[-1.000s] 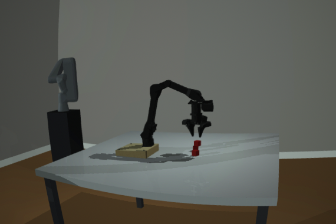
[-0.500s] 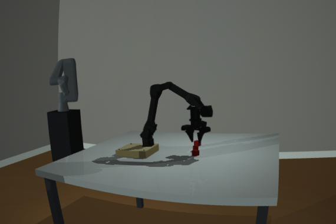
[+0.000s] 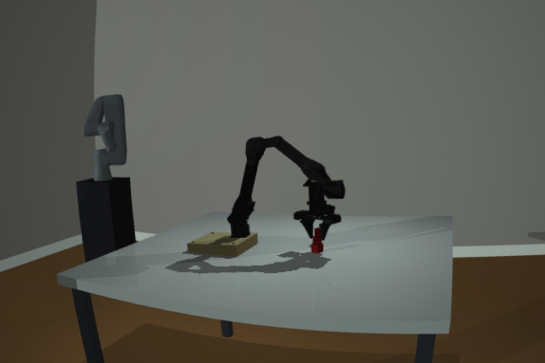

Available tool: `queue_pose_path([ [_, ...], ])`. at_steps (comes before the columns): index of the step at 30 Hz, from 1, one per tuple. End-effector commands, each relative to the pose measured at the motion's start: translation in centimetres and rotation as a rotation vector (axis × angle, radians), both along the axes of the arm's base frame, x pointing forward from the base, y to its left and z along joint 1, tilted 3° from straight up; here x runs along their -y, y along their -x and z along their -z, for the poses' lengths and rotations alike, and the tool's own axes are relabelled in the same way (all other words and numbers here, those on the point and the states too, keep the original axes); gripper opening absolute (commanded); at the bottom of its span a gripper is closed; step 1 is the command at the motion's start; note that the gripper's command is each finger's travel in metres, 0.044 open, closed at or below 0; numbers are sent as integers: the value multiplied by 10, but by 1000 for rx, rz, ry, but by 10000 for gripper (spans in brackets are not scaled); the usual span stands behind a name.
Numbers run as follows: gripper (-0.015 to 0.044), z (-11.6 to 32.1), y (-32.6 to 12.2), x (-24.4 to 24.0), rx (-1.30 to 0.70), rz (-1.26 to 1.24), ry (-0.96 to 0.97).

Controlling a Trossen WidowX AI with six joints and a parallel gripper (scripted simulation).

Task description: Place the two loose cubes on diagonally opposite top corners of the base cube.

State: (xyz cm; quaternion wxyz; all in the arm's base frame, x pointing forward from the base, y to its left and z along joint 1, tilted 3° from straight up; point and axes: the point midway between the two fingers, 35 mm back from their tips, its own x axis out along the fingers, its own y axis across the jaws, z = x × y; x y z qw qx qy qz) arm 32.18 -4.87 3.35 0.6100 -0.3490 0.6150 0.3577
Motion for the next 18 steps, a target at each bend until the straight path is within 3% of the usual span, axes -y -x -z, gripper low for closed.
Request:
queue_pose_path([
  [1, 265, 7, 0, 1, -5, -5, 3],
  [18, 265, 34, 1, 1, -5, -5, 3],
])
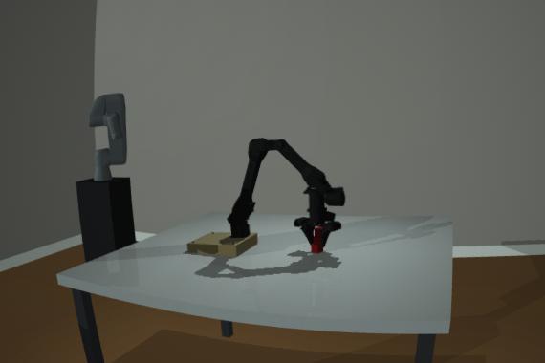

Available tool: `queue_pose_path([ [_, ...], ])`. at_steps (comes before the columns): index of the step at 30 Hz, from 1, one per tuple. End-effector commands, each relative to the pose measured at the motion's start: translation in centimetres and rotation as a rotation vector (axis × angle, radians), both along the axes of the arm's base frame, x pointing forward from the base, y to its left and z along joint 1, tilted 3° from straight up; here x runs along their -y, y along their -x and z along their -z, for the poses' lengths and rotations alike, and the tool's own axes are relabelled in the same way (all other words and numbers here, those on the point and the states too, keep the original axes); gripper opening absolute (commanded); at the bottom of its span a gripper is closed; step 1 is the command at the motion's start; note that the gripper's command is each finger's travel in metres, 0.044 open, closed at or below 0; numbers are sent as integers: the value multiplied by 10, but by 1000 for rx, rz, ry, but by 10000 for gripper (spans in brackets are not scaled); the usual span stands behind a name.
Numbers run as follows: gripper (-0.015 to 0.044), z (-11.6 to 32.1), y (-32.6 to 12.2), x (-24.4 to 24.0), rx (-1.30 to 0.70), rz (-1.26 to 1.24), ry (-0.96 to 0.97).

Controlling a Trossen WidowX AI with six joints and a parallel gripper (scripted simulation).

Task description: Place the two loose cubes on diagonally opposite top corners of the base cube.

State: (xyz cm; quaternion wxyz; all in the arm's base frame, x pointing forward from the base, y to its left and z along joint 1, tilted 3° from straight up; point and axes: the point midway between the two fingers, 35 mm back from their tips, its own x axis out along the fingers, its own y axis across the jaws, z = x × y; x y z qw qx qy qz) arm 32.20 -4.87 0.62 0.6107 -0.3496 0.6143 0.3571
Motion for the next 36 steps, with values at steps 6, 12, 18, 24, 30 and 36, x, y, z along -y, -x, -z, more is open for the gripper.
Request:
queue_pose_path([
  [6, 134, 7, 1, 1, -8, -5, 3],
  [12, 105, 6, 1, 1, -8, -4, 3],
  [18, 105, -4, -1, 1, -6, -1, 6],
  [24, 105, -21, -4, 1, -6, -1, 5],
  [30, 105, -39, -5, 1, -6, -2, 5],
  [36, 105, -57, -5, 1, -6, -3, 4],
])
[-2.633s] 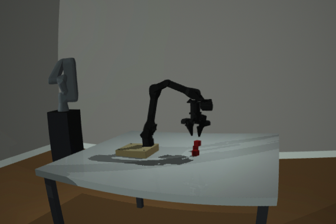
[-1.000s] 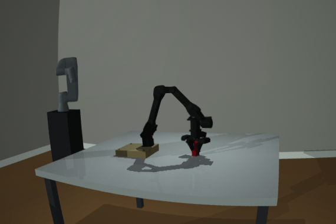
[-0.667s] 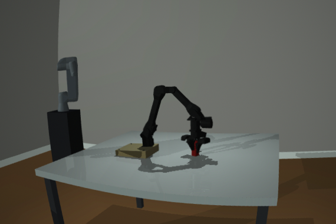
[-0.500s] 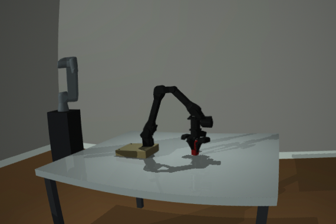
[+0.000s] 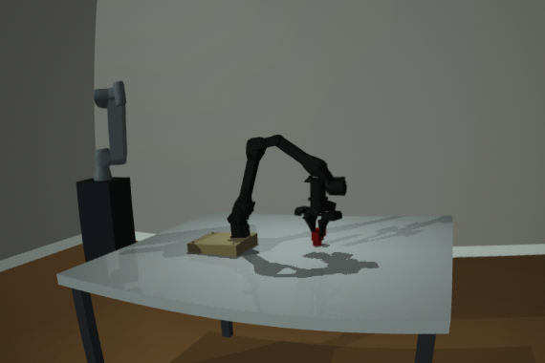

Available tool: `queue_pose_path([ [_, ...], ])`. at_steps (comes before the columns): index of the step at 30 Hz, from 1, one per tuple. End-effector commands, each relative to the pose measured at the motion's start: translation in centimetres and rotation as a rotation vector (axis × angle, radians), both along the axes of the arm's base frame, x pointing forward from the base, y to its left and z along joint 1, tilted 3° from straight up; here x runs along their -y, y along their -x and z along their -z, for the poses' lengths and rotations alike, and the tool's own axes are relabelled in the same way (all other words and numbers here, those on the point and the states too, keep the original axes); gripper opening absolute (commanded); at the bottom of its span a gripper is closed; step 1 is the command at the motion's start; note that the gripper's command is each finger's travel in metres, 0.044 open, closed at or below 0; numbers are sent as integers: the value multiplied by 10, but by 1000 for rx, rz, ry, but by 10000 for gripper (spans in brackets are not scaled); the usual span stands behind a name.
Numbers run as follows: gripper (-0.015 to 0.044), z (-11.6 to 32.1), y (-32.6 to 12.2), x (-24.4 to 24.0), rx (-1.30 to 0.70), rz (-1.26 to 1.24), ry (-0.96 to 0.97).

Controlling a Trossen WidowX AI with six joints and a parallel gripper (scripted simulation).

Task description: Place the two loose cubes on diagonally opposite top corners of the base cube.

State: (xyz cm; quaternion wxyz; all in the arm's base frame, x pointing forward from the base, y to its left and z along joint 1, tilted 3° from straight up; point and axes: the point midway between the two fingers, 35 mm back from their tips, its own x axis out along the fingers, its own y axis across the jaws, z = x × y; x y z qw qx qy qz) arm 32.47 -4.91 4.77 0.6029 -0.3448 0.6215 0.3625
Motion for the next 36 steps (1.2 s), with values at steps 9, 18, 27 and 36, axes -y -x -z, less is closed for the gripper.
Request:
queue_pose_path([
  [9, 105, -43, -1, 1, 19, -3, 5],
  [18, 105, -61, 2, 0, 18, -3, 5],
  [27, 105, -59, 5, -17, 18, -4, 3],
  [36, 105, -56, 13, -46, 18, -5, 0],
])
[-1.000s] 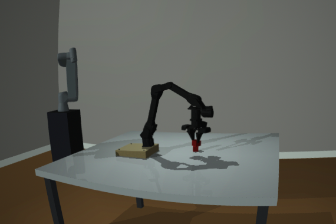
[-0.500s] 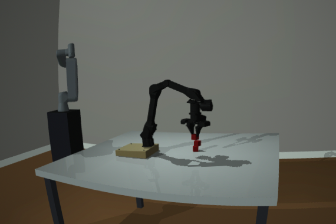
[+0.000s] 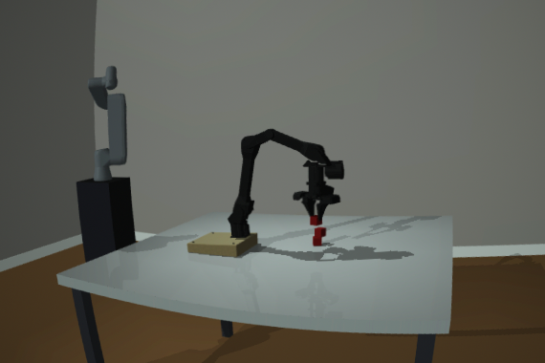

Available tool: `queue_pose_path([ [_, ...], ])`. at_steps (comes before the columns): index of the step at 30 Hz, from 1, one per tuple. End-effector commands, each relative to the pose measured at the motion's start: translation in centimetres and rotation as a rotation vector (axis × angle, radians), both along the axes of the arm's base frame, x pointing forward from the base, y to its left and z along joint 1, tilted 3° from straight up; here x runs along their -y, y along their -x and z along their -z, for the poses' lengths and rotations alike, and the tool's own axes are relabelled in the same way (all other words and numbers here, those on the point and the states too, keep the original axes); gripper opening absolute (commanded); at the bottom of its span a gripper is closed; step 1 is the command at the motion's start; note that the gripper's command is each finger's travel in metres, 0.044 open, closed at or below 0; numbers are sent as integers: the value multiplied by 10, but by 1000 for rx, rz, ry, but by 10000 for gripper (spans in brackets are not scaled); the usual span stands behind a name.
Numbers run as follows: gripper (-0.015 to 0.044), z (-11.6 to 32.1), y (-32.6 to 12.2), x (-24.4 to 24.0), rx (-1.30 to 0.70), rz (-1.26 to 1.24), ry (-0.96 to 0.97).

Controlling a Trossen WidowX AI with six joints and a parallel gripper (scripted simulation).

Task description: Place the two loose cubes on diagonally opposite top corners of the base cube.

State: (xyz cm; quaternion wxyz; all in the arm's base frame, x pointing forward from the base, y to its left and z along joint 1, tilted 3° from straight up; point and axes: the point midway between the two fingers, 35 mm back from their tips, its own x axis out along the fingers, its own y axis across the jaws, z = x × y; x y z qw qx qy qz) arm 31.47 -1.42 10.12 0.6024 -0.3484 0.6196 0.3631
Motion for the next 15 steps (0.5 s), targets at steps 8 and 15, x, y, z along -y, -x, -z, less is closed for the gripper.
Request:
queue_pose_path([
  [8, 105, 1, 11, -34, 13, 0, -5],
  [15, 105, 4, 20, -52, 12, -1, -7],
])
